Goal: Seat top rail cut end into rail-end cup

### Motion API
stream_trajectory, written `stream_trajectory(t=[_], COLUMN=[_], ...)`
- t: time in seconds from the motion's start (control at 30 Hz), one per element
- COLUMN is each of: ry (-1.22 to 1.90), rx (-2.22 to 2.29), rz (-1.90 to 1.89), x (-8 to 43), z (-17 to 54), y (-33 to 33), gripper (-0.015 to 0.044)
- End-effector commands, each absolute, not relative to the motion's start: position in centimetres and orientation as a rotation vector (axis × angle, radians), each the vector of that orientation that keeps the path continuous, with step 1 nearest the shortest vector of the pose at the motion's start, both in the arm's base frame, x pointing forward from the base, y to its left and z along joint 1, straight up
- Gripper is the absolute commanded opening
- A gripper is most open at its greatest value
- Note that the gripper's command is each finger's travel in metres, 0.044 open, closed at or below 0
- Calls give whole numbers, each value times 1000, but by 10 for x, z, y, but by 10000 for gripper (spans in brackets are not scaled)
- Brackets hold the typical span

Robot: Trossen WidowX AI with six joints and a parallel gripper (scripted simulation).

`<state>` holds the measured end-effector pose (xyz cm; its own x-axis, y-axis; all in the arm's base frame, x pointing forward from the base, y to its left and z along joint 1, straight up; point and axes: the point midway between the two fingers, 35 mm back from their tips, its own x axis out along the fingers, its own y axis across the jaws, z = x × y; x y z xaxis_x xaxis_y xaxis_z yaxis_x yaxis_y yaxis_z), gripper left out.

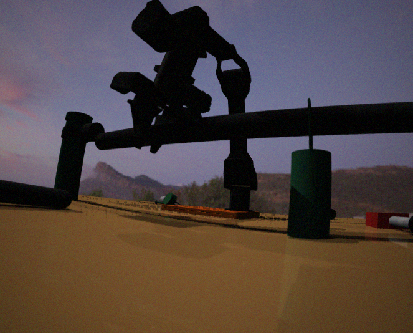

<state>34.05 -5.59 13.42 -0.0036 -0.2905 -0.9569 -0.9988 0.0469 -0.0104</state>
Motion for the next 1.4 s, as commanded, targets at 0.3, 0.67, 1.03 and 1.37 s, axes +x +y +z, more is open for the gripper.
stream_trajectory(t=[0.3,0.67,1.03,1.37], ry=[1459,1454,1454,1454], rx=[-1417,-1407,-1407,-1407], rz=[974,995,994,994], x=[341,340,341,342], z=[148,144,147,150], y=[-60,-57,-59,-60], gripper=[0,0,0,0])
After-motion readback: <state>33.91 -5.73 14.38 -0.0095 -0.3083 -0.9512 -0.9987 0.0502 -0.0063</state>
